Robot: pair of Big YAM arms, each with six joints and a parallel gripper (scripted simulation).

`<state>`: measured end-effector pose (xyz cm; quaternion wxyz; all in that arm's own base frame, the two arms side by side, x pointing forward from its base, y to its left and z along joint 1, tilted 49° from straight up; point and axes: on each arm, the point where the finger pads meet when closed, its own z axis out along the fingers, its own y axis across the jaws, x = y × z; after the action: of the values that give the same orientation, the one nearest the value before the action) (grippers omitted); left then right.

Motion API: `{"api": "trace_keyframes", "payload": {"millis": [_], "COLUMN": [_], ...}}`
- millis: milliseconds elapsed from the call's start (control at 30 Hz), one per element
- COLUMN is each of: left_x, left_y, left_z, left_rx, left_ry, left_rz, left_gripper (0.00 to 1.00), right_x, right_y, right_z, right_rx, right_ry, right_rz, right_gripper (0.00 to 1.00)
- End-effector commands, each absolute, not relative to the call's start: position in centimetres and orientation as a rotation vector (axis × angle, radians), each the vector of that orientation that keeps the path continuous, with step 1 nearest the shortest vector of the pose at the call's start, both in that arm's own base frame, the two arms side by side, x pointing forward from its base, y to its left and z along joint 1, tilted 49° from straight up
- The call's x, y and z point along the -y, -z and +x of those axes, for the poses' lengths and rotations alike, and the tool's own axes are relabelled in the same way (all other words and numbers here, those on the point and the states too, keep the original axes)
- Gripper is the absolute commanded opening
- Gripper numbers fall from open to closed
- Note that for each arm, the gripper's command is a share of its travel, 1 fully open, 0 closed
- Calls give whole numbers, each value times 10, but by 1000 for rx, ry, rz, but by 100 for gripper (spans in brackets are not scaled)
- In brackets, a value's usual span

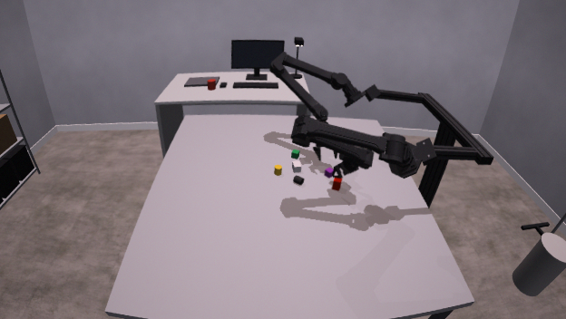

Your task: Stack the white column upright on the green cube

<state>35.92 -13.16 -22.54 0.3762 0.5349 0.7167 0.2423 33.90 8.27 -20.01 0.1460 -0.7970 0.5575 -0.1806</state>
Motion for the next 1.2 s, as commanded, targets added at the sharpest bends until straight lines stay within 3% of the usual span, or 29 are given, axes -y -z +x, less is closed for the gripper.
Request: {"api": "trace_keyframes", "payload": {"millis": [0,667,1167], "left_x": [132,133,133], "left_y": [226,224,224], "left_z": [357,358,358], "left_rx": [-1841,-1835,-1835], "left_ry": [-617,-616,-616], "left_rz": [1374,1367,1367], "left_gripper": [100,100,100], "right_x": [-89,-88,-4], "right_y": [201,213,103], "right_z": [332,329,383], "right_rx": [-1582,-1577,-1851], "right_ry": [520,515,567], "right_rz": [-2284,-2282,-1652], "right_gripper": [100,100,100]}}
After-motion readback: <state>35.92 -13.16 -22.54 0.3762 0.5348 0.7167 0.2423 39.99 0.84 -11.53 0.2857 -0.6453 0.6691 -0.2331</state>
